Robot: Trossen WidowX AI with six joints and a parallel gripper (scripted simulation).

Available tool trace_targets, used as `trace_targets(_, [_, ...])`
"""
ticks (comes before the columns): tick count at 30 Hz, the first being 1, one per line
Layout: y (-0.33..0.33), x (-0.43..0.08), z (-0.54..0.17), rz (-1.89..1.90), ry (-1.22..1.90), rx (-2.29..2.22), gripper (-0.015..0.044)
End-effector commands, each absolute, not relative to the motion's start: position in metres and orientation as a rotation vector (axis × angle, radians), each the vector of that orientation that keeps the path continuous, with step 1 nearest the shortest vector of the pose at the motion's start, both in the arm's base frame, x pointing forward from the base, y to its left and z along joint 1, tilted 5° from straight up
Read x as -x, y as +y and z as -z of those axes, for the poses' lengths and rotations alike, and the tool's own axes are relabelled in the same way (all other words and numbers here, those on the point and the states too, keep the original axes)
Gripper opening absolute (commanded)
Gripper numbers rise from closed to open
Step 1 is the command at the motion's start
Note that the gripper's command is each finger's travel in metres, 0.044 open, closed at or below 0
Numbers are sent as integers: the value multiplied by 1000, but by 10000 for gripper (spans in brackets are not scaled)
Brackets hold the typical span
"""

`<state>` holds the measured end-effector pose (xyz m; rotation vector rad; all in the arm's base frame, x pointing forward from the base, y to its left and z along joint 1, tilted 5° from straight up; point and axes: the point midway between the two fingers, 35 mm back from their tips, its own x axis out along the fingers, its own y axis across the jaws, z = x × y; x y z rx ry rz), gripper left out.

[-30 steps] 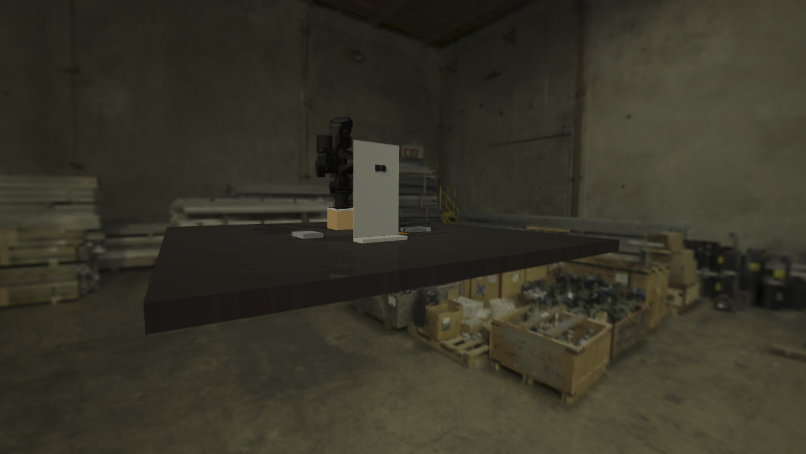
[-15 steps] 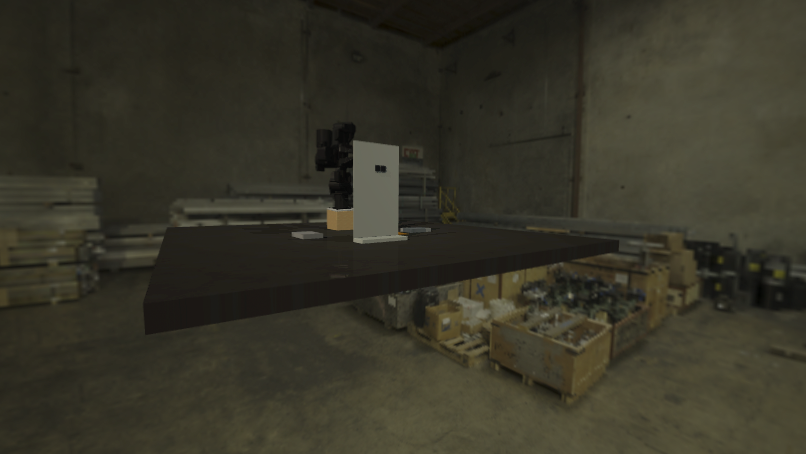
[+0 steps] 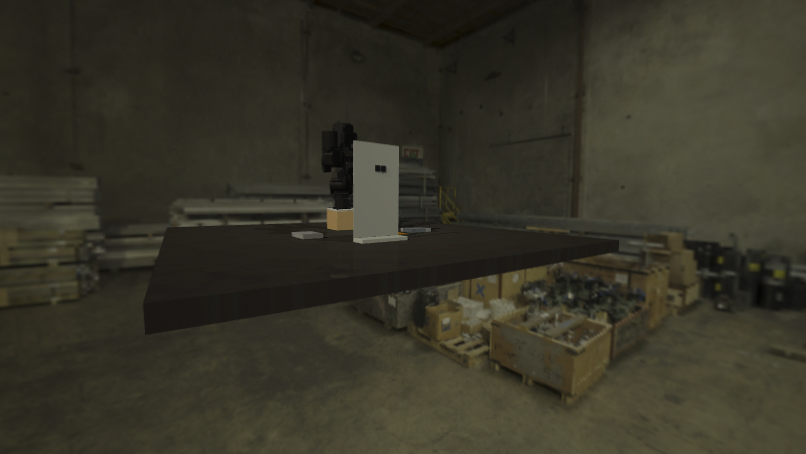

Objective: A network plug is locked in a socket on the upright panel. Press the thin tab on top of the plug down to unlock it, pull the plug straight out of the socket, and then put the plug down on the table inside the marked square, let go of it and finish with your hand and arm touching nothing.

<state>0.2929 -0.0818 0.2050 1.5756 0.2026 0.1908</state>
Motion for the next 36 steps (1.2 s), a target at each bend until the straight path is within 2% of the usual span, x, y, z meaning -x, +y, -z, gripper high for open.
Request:
trace_targets(1, [-75, -299, -197, -159, 227, -1611, 0])
trace_targets(36, [-2, -314, -114, 198, 518, -1681, 0])
